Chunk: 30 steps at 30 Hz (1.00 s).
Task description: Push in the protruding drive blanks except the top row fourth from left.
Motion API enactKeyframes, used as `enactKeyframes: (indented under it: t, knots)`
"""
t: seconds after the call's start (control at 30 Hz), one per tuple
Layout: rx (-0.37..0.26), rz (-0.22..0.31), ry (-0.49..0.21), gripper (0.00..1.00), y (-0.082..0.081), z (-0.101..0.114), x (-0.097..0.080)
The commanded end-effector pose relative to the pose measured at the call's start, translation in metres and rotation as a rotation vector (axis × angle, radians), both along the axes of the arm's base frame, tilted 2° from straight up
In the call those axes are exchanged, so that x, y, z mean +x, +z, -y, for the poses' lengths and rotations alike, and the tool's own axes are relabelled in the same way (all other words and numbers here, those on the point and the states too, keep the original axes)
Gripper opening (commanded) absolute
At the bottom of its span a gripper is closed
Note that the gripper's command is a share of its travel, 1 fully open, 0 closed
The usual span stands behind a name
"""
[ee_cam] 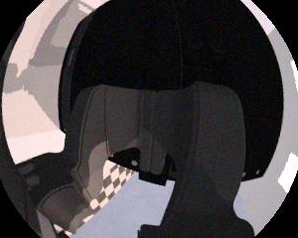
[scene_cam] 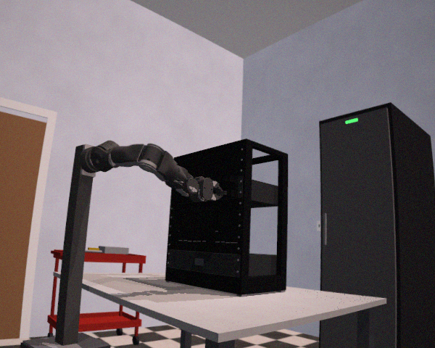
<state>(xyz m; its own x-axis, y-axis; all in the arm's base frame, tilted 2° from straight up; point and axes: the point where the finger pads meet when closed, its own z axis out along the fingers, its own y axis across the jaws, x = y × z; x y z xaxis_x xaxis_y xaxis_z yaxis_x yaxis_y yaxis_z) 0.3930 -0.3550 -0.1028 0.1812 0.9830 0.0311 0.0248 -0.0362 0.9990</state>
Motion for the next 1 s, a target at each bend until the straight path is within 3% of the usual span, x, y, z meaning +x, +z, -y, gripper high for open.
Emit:
enactKeyframes:
  t: [0.0, 0.97]
  knots:
    - [0.002, 0.007, 0.009, 0.0, 0.004, -0.003, 0.002]
    - [0.002, 0.007, 0.01, 0.0, 0.003, -0.004, 0.015]
